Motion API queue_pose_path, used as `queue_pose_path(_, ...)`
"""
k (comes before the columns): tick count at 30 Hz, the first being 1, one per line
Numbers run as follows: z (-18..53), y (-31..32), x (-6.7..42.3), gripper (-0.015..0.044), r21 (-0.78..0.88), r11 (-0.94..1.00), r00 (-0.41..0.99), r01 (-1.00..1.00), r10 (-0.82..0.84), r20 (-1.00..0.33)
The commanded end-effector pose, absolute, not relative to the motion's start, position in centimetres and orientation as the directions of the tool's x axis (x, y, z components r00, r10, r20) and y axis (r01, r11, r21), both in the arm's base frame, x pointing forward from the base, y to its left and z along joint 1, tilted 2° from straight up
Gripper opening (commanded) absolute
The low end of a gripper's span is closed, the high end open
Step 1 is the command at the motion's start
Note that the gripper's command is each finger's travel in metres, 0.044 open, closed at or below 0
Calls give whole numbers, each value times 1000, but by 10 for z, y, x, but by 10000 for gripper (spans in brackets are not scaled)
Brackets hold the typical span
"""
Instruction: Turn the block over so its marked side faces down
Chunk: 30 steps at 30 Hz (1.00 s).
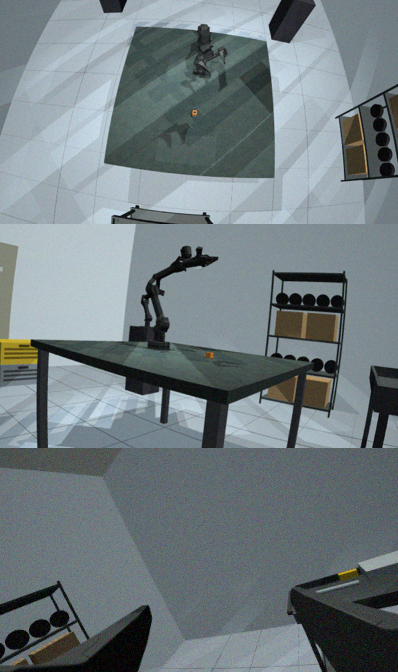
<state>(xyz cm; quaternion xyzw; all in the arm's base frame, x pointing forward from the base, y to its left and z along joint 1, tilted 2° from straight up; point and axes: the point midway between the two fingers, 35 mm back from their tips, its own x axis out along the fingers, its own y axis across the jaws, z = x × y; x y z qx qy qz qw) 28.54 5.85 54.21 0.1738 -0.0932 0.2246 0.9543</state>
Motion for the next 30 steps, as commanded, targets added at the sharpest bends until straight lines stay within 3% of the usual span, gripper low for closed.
queue_pose_path(1, 506, 51, 326, 440, 326, 869, 929, -371, 354, 111)
queue_pose_path(8, 408, 33, 393, 440, 338, 927, 934, -164, 257, -249)
queue_pose_path(14, 314, 16, 423, 440, 269, 963, 811, -17, 170, -559)
queue_pose_path(23, 174, -6, 414, 440, 84, 994, 405, 72, 48, -913)
queue_pose_path(28, 113, -17, 386, 440, -11, 999, 109, 37, -15, -994)
queue_pose_path(30, 107, -17, 390, 440, -19, 999, 76, 29, -22, -997)
